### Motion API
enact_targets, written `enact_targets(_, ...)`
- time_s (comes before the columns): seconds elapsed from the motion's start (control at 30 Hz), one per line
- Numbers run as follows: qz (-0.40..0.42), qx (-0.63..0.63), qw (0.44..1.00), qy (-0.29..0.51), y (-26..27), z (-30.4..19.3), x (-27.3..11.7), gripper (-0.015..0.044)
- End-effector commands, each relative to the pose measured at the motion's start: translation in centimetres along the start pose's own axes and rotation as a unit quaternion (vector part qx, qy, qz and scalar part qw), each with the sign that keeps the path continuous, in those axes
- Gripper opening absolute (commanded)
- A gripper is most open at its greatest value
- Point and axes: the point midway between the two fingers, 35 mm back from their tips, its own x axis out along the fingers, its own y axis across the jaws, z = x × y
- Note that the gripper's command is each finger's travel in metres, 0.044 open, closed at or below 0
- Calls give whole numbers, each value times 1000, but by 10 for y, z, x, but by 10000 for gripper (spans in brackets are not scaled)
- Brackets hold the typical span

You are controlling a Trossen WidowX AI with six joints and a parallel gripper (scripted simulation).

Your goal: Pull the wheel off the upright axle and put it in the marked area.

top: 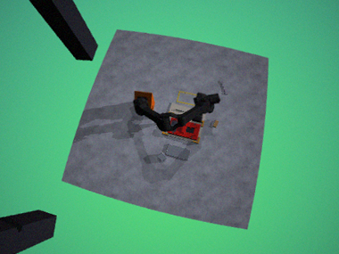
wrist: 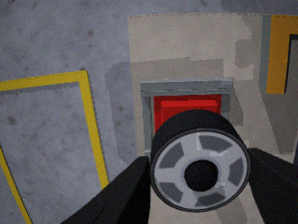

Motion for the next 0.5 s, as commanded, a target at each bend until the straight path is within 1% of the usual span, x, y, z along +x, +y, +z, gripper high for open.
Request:
enact_targets(0.0, 1, 1, 1000, -2, 0, 1, -4, 0)
enact_targets(0.47, 1, 1, 1000, -3, 0, 1, -8, 0)
